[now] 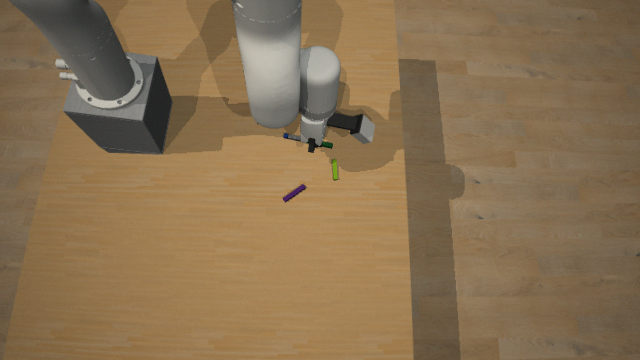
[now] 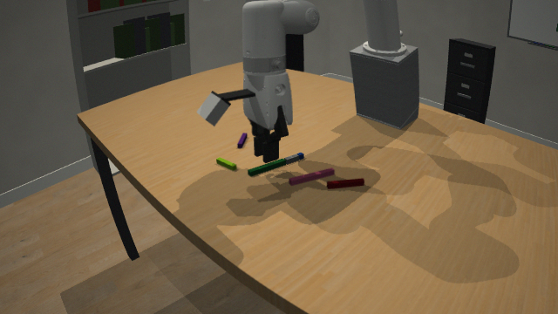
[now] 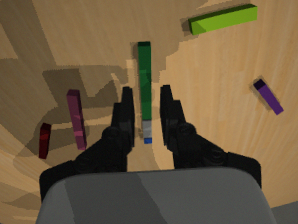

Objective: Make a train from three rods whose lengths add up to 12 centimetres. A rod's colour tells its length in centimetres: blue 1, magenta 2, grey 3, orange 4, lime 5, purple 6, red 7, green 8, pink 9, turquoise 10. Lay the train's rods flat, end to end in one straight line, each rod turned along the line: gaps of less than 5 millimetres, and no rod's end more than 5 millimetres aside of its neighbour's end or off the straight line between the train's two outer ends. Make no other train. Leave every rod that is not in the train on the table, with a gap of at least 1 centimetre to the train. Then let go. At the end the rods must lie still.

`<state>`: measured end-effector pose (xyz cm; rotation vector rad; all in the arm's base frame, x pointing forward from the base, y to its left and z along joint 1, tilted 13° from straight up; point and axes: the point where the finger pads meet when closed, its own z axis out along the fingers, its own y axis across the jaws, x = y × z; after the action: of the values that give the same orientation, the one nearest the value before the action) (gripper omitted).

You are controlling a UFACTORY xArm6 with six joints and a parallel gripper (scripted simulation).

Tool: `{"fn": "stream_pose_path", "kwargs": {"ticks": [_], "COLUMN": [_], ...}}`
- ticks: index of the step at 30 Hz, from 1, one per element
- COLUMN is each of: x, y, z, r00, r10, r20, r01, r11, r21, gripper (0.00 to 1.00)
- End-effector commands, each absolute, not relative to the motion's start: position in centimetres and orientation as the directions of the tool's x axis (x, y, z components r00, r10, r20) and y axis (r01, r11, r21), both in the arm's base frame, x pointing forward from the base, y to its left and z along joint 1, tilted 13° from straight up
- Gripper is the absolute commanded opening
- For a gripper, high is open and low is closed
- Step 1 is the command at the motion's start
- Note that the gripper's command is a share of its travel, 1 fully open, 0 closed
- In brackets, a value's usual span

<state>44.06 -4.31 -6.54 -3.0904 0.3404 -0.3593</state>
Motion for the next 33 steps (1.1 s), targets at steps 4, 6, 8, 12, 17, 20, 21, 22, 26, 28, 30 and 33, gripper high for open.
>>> {"fn": "stream_pose_path", "kwargs": {"ticks": [4,6,8,12,17,20,21,22,26,28,30,33], "x": [43.8,43.7,43.6,43.4,43.2,43.0,43.0,42.9,42.7,42.6,42.6,42.6], "y": [-4.3,-4.3,-4.3,-4.3,-4.3,-4.3,-4.3,-4.3,-4.3,-4.3,-4.3,-4.3], "z": [-5.2,-4.8,-4.3,-3.4,-2.7,-1.8,-1.5,-1.2,-0.3,-0.1,-0.1,-0.1], "r00": [0.95,0.95,0.95,0.95,0.95,0.95,0.95,0.95,0.95,0.95,0.95,0.95], "r10": [-0.216,-0.216,-0.216,-0.216,-0.216,-0.216,-0.216,-0.216,-0.216,-0.216,-0.216,-0.216], "r20": [0.224,0.224,0.224,0.224,0.224,0.224,0.224,0.224,0.224,0.224,0.224,0.224], "r01": [-0.212,-0.212,-0.212,-0.212,-0.212,-0.212,-0.212,-0.212,-0.212,-0.212,-0.212,-0.212], "r11": [-0.976,-0.976,-0.976,-0.976,-0.976,-0.976,-0.976,-0.976,-0.976,-0.976,-0.976,-0.976], "r21": [-0.043,-0.043,-0.043,-0.043,-0.043,-0.043,-0.043,-0.043,-0.043,-0.043,-0.043,-0.043], "gripper": [0.24,0.24,0.24,0.24,0.24,0.24,0.24,0.24,0.24,0.24,0.24,1.0]}}
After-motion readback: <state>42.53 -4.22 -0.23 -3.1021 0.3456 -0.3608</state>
